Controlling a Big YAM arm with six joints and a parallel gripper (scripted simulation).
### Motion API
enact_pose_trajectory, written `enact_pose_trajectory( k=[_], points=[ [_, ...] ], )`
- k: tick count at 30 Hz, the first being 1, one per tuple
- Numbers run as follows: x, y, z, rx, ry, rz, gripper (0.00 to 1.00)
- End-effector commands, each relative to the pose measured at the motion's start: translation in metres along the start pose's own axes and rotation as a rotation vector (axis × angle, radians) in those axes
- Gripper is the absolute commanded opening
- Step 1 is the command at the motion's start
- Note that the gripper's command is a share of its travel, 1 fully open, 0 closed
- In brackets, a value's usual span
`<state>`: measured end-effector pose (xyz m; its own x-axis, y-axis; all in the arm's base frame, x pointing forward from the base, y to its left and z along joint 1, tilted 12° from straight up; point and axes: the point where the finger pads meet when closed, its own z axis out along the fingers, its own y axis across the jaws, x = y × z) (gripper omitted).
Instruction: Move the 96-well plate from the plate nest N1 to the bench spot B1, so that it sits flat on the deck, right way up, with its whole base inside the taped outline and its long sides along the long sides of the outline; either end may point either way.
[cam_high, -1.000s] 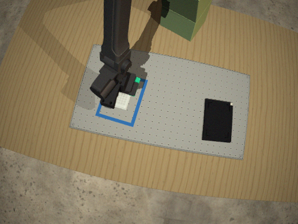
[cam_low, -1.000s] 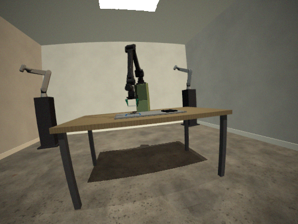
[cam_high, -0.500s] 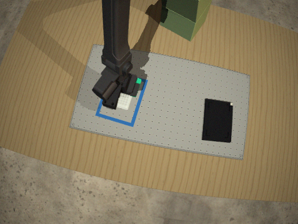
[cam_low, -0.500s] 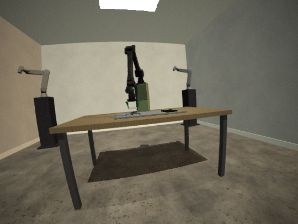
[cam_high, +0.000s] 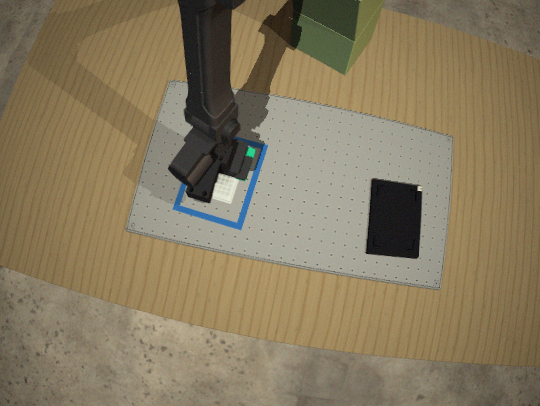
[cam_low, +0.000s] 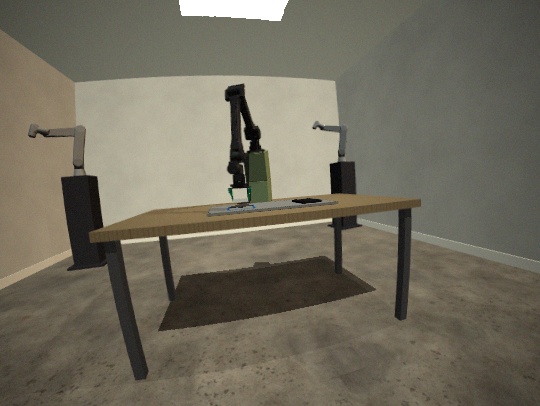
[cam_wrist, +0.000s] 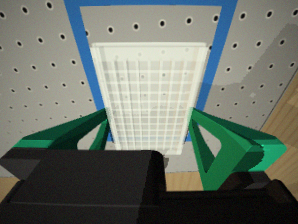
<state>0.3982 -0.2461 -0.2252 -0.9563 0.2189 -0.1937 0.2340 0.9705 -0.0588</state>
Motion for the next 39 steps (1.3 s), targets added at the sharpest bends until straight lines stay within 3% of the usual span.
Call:
enact_pose_trajectory(
  k=[1,3,14,17,18,22,26,39],
  points=[
    [-0.024,-0.01,-0.01,0.016,-0.051,-0.005,0.0],
    [-0.014,-0.007,0.005,0.009,-0.031,-0.005,0.0],
    [-0.013,-0.006,0.023,0.008,-0.029,-0.005,0.0],
    [-0.012,-0.005,0.023,0.006,-0.023,-0.005,0.0],
    [-0.029,-0.011,0.008,0.018,-0.059,-0.005,0.0],
    [-0.028,-0.01,0.008,0.016,-0.051,-0.005,0.0],
    [-0.009,-0.004,0.022,0.003,-0.014,-0.005,0.0],
    [-0.008,-0.003,0.019,0.006,-0.022,-0.005,0.0]
  ],
)
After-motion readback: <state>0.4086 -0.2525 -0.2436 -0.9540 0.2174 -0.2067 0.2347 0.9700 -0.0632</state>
